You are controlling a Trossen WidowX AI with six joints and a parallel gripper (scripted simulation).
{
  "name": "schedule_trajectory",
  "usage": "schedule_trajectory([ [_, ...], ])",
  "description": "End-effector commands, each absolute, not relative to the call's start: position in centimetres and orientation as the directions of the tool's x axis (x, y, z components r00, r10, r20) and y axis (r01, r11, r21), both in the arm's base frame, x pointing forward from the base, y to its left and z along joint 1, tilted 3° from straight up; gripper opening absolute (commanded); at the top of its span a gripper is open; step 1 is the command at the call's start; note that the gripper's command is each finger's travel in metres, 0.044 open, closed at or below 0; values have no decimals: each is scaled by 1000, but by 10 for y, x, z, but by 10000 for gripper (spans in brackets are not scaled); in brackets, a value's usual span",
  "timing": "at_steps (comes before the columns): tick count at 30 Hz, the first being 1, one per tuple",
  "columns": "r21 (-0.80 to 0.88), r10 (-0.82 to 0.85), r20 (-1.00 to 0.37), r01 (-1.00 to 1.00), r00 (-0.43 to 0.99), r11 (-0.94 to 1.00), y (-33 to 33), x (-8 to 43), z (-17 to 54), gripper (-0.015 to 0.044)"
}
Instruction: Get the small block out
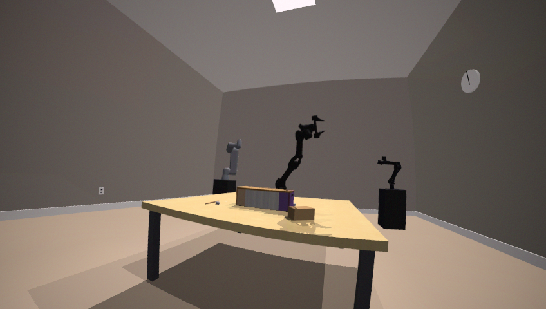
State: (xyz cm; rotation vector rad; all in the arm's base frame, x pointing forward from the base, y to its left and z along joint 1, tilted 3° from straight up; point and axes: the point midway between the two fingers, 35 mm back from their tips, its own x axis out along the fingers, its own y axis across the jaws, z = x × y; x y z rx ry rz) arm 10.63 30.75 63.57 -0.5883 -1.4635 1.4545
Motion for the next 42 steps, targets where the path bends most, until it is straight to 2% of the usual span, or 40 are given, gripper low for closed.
schedule_trajectory([
  [1, -944, 855, 288, -277, -430, 179, 307, 104, 636, 400],
  [10, -889, 719, 405, -58, -565, 455, 273, 24, 674, 400],
  [12, -875, 716, 433, -65, -548, 479, 272, 25, 677, 400],
  [17, -735, 600, 523, 35, -605, 677, 236, -16, 699, 400],
  [23, -499, 422, 605, 91, -675, 862, 176, -62, 720, 400],
  [30, -113, 166, 663, 121, -730, 986, 92, -97, 734, 400],
  [36, 237, -84, 698, 119, -711, 964, 8, -106, 738, 400],
  [42, 564, -352, 684, 155, -639, 811, -81, -93, 728, 400],
])
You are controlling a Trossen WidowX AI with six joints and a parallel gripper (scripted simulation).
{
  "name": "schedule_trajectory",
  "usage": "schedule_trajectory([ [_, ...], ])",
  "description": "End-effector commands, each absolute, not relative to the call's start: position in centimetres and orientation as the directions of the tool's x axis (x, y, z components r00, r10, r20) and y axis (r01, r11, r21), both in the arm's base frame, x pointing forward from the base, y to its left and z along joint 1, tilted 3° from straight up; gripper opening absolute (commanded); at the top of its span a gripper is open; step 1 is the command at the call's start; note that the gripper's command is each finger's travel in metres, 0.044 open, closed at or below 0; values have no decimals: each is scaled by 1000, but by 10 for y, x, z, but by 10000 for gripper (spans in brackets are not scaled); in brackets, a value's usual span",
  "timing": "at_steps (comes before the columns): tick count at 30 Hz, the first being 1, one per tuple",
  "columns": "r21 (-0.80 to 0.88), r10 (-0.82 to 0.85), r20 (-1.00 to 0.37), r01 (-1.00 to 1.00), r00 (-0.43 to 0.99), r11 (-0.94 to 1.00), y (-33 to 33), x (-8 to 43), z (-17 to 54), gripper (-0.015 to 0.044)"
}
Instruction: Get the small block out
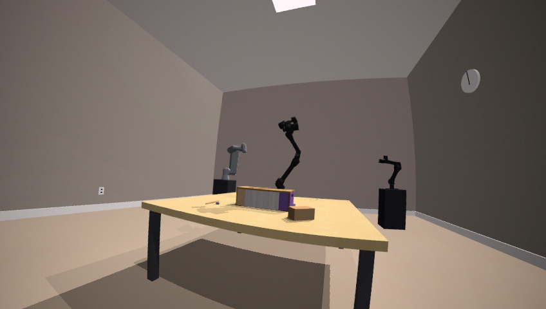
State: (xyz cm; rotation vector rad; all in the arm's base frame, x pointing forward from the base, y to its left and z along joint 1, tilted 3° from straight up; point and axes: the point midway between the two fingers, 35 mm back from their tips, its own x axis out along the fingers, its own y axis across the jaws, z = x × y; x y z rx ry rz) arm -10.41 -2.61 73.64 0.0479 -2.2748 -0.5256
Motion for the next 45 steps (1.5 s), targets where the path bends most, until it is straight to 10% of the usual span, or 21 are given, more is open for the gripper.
schedule_trajectory([
  [1, 610, -399, 678, 169, -617, 774, -96, -88, 725, 400],
  [15, 799, -853, 466, 526, -236, 290, -244, 23, 653, 400],
  [30, 174, -940, -10, 926, 342, 336, -282, 220, 509, 400],
  [45, -586, -584, -594, 200, 553, 785, -166, 354, 326, 400],
])
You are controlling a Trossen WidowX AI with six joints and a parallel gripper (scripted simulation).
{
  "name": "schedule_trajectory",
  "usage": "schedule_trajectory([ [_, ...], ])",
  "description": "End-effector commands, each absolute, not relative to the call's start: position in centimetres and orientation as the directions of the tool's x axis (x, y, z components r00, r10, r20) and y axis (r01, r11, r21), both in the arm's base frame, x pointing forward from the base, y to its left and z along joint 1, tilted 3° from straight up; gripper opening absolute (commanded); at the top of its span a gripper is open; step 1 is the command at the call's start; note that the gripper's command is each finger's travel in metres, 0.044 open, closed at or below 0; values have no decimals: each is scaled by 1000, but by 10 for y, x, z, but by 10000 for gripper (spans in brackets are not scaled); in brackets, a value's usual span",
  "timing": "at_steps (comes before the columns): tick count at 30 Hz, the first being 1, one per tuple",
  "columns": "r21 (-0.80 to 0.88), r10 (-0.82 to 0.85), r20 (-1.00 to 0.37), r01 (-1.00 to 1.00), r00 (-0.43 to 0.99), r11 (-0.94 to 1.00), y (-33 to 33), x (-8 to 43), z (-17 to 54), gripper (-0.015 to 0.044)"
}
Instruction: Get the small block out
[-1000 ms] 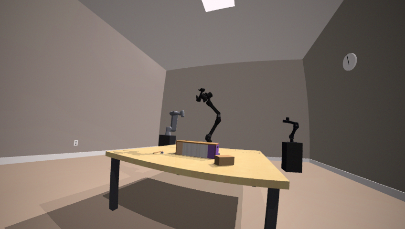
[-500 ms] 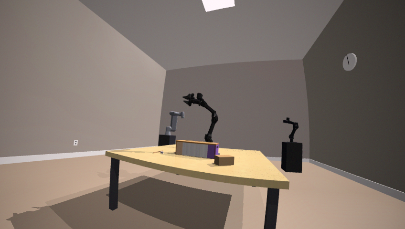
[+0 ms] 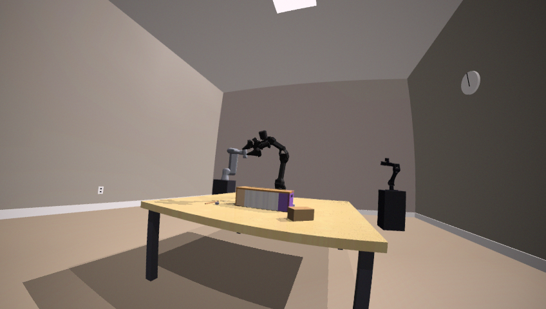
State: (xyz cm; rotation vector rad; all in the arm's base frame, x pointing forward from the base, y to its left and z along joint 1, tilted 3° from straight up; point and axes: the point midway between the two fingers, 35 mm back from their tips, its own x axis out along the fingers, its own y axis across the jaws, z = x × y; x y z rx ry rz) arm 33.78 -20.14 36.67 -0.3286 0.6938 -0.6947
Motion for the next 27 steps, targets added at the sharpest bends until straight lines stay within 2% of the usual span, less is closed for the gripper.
schedule_trajectory([
  [1, -603, -556, -628, 110, 545, 790, -155, 358, 314, 400],
  [7, -570, -394, -814, -456, 427, 683, -84, 362, 245, 400],
  [11, -421, -318, -901, -771, 295, 478, -37, 348, 205, 400],
  [14, -247, -285, -943, -933, 170, 260, -3, 329, 178, 400],
  [17, -56, -279, -959, -998, 44, 34, 25, 307, 158, 400],
  [27, -42, -279, -960, -999, 35, 18, 27, 305, 157, 400],
])
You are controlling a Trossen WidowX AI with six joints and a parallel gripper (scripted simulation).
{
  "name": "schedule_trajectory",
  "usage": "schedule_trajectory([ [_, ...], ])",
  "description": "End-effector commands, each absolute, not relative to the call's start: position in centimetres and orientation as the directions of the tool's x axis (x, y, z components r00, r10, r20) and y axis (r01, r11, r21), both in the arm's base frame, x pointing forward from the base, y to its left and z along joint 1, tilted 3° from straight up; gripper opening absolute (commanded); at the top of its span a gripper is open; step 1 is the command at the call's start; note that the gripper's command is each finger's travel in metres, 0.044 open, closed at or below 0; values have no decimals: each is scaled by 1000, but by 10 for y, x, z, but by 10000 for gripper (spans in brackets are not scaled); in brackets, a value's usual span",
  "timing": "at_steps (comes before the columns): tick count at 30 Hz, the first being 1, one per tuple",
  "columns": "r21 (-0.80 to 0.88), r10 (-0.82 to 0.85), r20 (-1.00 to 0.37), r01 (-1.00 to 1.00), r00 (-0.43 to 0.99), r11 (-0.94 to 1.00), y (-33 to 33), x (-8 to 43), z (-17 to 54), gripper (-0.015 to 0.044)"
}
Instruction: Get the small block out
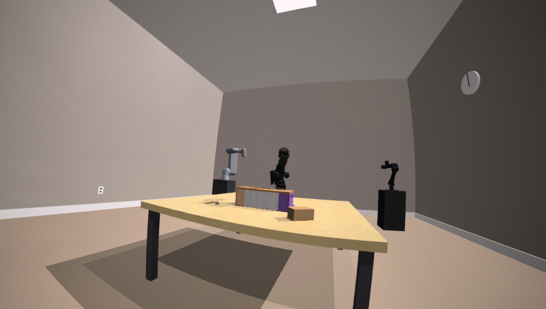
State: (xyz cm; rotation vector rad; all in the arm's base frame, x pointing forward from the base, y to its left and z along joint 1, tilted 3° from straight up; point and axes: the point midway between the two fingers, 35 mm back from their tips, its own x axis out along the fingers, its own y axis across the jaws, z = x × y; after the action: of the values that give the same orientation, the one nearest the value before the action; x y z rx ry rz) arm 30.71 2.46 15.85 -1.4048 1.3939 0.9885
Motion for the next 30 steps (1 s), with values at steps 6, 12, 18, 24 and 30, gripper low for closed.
schedule_trajectory([
  [6, -42, -279, -960, -999, 35, 18, 27, 306, 151, 400],
  [12, -42, -279, -960, -999, 36, 18, 27, 308, 141, 400],
  [18, -42, -279, -960, -999, 36, 18, 28, 309, 132, 400],
  [24, -42, -279, -960, -999, 36, 18, 29, 310, 122, 400],
  [30, -42, -279, -960, -999, 36, 18, 29, 311, 112, 400],
])
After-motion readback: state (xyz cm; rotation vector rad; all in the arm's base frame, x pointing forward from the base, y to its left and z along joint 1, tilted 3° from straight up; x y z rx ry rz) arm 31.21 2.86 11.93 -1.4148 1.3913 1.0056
